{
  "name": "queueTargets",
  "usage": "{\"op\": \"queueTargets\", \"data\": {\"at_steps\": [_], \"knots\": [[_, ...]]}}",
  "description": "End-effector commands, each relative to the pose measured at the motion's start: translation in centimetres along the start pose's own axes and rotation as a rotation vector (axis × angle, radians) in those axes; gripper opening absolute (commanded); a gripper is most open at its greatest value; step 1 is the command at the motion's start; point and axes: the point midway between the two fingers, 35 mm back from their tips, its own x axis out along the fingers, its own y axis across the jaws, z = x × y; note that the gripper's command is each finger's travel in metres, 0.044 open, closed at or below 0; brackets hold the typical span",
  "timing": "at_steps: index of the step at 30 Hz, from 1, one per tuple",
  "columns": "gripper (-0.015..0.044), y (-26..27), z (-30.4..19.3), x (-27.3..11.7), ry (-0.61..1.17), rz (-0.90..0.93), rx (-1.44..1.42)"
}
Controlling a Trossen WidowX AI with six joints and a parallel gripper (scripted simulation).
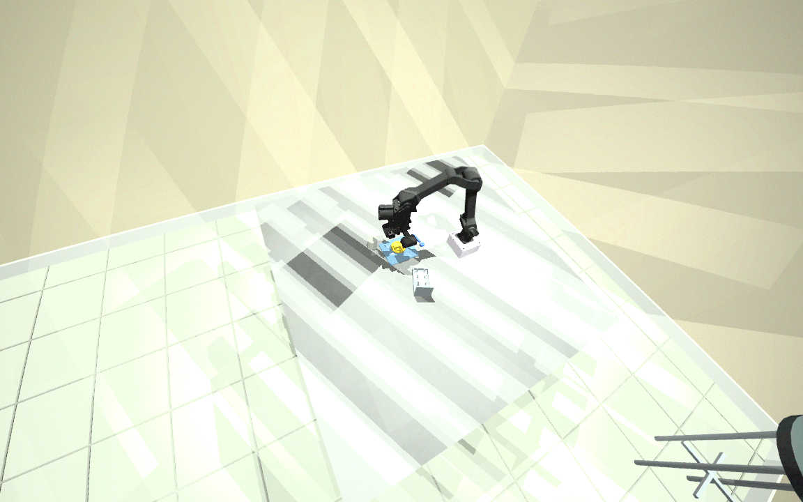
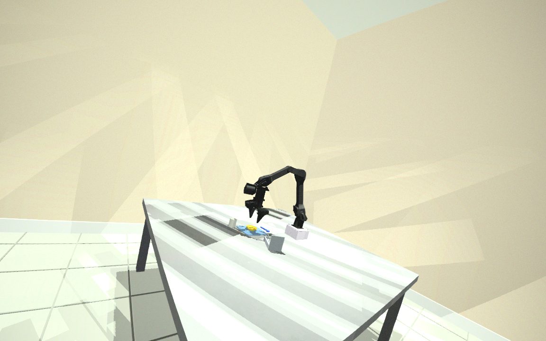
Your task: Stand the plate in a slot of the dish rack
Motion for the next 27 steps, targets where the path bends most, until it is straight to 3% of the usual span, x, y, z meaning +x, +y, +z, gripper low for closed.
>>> {"op": "queueTargets", "data": {"at_steps": [1, 27], "knots": [[0.04, 0.1, 0.0, 0.3, -0.004, 0.005, -0.007], [0.04, 0.1, 0.1, 4.5, -0.004, 0.005, -0.007]]}}
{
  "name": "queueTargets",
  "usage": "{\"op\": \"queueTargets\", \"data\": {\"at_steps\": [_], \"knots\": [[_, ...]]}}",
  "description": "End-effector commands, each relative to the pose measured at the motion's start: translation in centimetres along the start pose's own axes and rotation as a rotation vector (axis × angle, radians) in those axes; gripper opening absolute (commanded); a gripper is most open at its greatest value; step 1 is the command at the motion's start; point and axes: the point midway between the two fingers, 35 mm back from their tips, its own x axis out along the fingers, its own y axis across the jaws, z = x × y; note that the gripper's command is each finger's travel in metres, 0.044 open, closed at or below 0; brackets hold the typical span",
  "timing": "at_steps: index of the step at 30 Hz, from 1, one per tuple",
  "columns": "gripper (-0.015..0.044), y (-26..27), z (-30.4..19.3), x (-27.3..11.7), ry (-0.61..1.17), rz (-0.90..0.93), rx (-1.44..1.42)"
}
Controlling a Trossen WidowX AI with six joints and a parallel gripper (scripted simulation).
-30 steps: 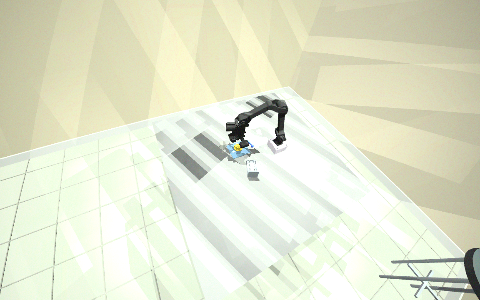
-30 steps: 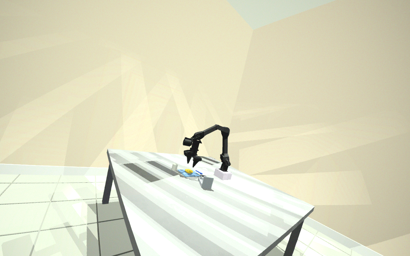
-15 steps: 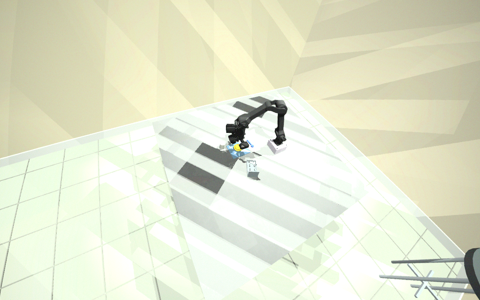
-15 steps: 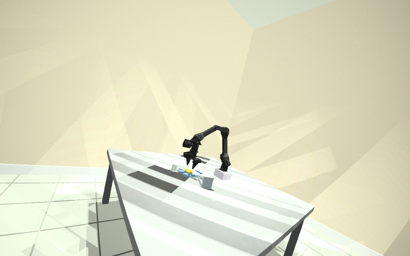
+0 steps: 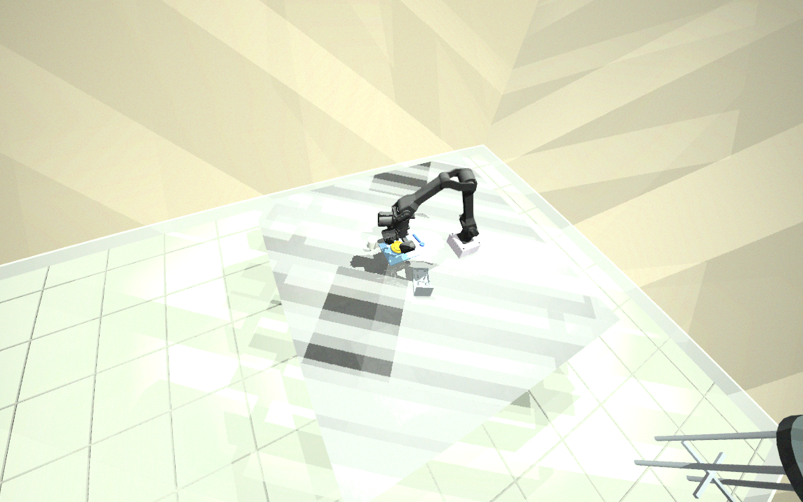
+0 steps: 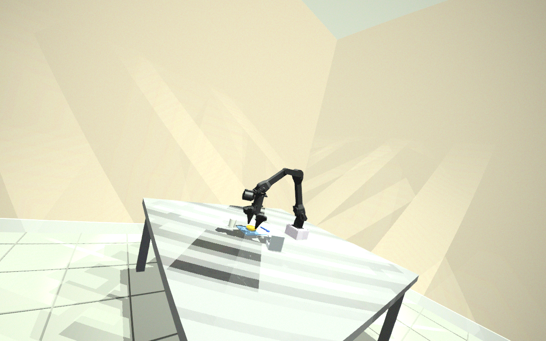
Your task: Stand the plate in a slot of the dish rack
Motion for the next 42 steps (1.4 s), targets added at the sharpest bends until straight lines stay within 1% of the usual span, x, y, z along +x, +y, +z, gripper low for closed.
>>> {"op": "queueTargets", "data": {"at_steps": [1, 8, 12, 17, 27, 30, 39, 42], "knots": [[0.04, 0.1, -0.1, 0.8, 0.005, 0.008, -0.003], [0.04, 0.1, -0.1, 1.8, 0.005, 0.008, -0.003], [0.0384, 0.1, -0.1, 1.8, 0.005, 0.008, -0.003], [0.0384, 0.1, -0.1, 1.8, 0.005, 0.008, -0.003], [0.0317, 0.1, -0.1, 1.8, 0.005, 0.008, -0.003], [0.0239, 0.1, 0.0, 1.5, 0.005, 0.008, -0.003], [0.0002, -0.3, 1.0, -3.0, 0.003, 0.007, -0.003], [0.0, -0.4, 1.2, -4.6, 0.003, 0.007, -0.003]]}}
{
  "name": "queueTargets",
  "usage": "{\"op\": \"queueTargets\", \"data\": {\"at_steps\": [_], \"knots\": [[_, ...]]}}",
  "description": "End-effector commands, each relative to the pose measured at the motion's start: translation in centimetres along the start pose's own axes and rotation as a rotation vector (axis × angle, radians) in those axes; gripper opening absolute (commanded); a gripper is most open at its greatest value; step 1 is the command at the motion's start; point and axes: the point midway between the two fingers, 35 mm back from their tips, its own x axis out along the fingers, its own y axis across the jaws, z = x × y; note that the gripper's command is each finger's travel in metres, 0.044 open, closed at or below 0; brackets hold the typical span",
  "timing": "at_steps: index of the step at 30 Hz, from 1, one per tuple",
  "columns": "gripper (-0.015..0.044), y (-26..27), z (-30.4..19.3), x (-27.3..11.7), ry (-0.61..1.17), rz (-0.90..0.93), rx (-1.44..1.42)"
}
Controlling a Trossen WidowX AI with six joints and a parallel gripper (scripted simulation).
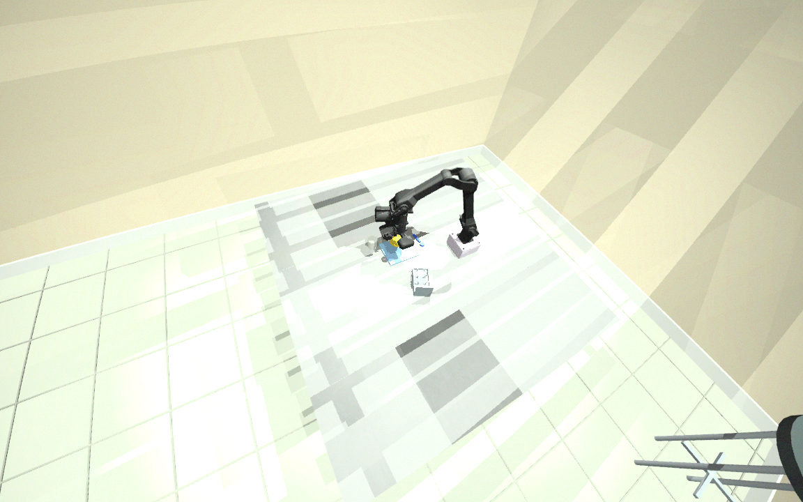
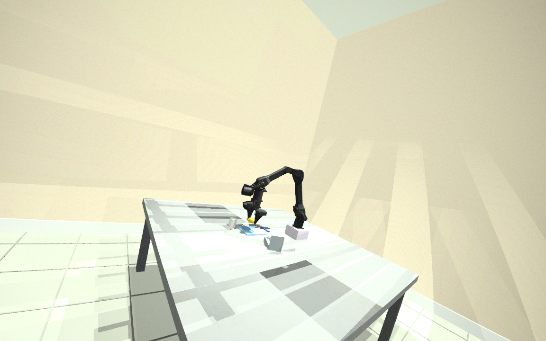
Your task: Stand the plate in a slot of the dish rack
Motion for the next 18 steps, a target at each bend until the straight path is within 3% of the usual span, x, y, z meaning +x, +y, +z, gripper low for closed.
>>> {"op": "queueTargets", "data": {"at_steps": [1, 18], "knots": [[0.0, -0.1, 0.3, -2.1, -0.013, -0.001, -0.003], [0.0, -0.2, 0.5, -10.0, -0.014, -0.002, -0.003]]}}
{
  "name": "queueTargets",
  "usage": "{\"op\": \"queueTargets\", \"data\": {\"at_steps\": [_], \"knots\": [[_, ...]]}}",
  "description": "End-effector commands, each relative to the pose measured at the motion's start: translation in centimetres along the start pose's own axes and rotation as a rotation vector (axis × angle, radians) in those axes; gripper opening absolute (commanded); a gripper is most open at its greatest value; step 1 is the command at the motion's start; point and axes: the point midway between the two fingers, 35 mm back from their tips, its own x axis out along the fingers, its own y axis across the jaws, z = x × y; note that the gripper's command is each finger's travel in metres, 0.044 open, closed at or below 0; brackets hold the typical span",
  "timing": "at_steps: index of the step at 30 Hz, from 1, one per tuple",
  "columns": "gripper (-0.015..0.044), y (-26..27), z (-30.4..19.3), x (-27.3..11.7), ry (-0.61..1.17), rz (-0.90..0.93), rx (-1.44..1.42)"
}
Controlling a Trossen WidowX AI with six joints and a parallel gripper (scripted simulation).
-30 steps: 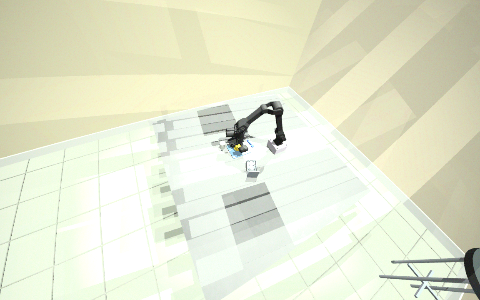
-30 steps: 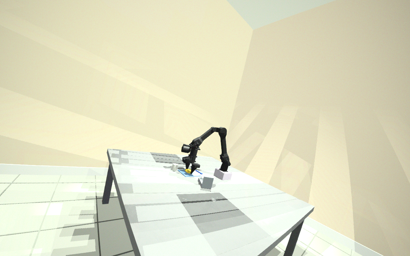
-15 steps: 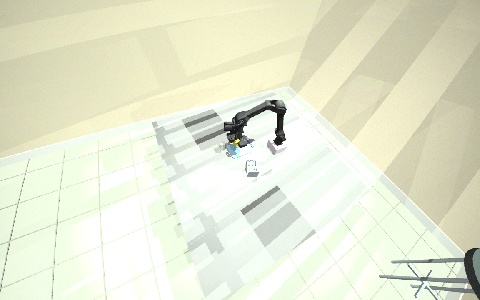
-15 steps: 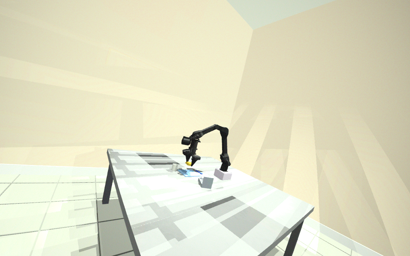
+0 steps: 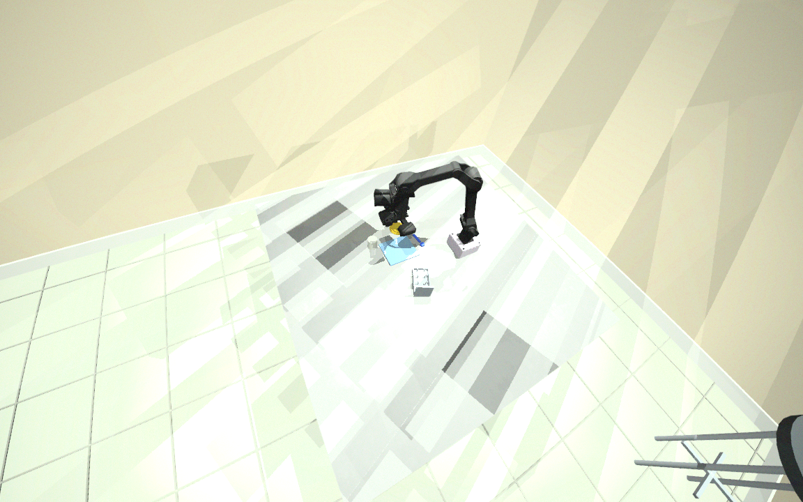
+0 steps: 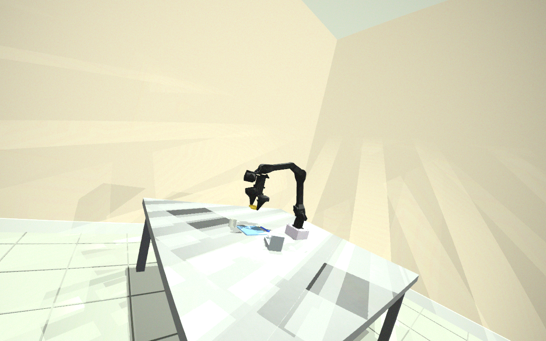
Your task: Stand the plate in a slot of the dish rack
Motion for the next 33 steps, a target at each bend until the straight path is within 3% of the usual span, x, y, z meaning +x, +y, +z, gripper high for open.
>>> {"op": "queueTargets", "data": {"at_steps": [1, 10, 23, 33], "knots": [[0.0, 0.0, 0.0, -1.8, -0.014, -0.002, -0.003], [0.0, 0.2, -0.1, -4.0, -0.013, -0.002, 0.002], [0.0, 10.8, -6.3, -3.8, -0.005, 0.011, 0.415], [0.0, 11.8, -5.4, -2.1, -0.024, 0.094, 0.387]]}}
